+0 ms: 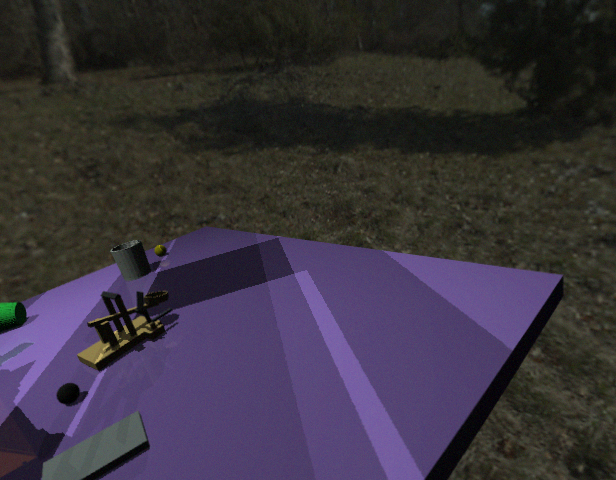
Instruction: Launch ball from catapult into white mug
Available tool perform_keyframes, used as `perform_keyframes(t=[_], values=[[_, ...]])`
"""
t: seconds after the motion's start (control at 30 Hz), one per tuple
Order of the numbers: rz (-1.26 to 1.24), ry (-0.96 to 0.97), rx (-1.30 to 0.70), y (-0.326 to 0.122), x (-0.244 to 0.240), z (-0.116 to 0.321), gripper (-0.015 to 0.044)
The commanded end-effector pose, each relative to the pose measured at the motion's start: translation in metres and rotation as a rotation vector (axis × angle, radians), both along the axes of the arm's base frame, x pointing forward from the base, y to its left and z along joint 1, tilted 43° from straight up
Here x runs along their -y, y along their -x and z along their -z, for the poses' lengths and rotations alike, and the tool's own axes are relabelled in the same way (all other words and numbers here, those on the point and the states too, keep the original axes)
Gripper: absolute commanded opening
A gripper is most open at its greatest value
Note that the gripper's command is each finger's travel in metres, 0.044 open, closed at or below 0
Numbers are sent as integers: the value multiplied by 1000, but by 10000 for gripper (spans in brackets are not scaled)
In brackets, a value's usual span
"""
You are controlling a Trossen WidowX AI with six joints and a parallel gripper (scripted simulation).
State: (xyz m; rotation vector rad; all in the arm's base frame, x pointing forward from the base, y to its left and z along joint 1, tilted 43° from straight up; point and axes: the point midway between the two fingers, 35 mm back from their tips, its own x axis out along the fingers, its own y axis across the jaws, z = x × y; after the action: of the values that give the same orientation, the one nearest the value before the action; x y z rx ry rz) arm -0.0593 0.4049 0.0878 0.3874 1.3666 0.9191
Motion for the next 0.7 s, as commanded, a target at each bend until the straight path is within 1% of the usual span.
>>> perform_keyframes(t=[0.0, 0.3, 0.67], values=[[70, 58, 85, -43, -1, 7, 440], [217, 263, 254, -144, 25, 27, 440], [324, 584, 376, -249, 99, 42, 440]])
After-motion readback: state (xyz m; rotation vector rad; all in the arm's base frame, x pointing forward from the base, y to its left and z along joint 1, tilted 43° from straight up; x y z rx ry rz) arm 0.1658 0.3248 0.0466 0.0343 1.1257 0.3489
